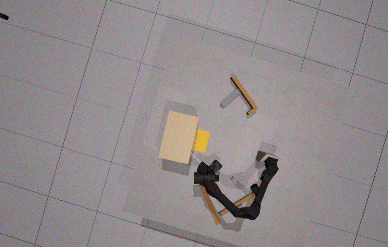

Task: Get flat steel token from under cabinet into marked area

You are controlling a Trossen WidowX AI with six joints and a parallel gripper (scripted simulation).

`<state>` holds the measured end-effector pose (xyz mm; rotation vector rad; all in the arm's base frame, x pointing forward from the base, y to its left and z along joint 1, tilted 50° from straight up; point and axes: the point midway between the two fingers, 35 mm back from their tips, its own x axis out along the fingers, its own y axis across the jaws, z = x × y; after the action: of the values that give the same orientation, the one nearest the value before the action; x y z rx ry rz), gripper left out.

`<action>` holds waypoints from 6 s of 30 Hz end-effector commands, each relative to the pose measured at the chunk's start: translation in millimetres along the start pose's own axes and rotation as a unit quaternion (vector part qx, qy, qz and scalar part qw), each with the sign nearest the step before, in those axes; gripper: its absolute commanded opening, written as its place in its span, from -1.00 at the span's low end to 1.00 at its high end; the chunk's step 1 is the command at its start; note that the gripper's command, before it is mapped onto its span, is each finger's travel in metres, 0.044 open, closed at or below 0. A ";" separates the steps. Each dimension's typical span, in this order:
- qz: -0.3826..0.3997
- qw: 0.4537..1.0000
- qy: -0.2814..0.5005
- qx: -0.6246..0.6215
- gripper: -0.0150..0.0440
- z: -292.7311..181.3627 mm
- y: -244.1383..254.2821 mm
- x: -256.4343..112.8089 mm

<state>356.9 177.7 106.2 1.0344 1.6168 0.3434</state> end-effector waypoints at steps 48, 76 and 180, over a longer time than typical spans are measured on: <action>-0.002 1.000 -0.003 -0.001 -0.49 3.6 -41.3 1.3; -0.002 1.000 -0.003 -0.001 -0.49 3.4 -61.4 1.3; -0.003 1.000 -0.002 0.000 -0.49 -69.3 -73.7 1.6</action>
<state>269.0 154.8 75.7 1.0337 1.6115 0.3416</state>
